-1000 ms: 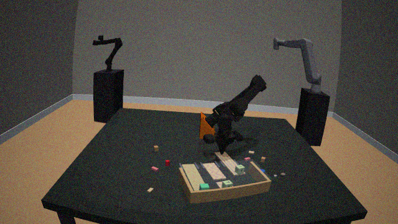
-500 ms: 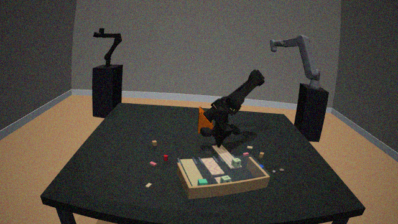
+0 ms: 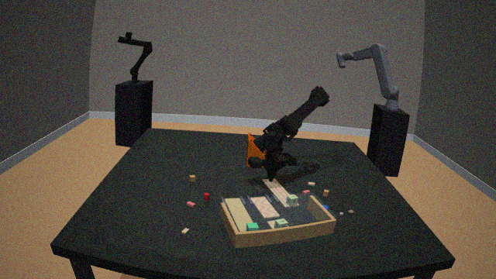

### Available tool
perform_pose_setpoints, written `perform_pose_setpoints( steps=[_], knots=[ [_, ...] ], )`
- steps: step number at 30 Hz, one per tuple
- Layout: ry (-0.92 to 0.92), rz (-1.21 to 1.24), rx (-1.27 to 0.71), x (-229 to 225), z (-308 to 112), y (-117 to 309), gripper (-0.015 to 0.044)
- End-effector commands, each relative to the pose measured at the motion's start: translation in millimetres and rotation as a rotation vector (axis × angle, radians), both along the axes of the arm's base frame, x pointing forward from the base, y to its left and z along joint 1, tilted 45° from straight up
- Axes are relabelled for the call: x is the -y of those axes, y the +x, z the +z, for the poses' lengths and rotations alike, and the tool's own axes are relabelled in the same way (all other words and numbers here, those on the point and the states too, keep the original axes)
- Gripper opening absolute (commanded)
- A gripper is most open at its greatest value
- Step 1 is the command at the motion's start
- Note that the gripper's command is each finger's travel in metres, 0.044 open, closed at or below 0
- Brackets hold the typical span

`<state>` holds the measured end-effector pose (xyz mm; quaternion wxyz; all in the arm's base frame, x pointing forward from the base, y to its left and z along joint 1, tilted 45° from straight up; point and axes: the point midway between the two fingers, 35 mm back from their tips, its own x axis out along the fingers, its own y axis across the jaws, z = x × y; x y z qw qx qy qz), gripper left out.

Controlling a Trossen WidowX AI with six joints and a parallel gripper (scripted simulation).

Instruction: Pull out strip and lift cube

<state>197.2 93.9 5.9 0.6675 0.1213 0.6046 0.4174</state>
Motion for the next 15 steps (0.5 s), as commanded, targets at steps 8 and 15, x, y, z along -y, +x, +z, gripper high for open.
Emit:
perform_pose_setpoints(
  steps=[8,15],
  knots=[
    [-0.009,0.013,-0.024,2.8,-6.6,-18.4,0.0],
    [-0.009,0.013,-0.024,2.8,-6.6,-18.4,0.0]
  ],
)
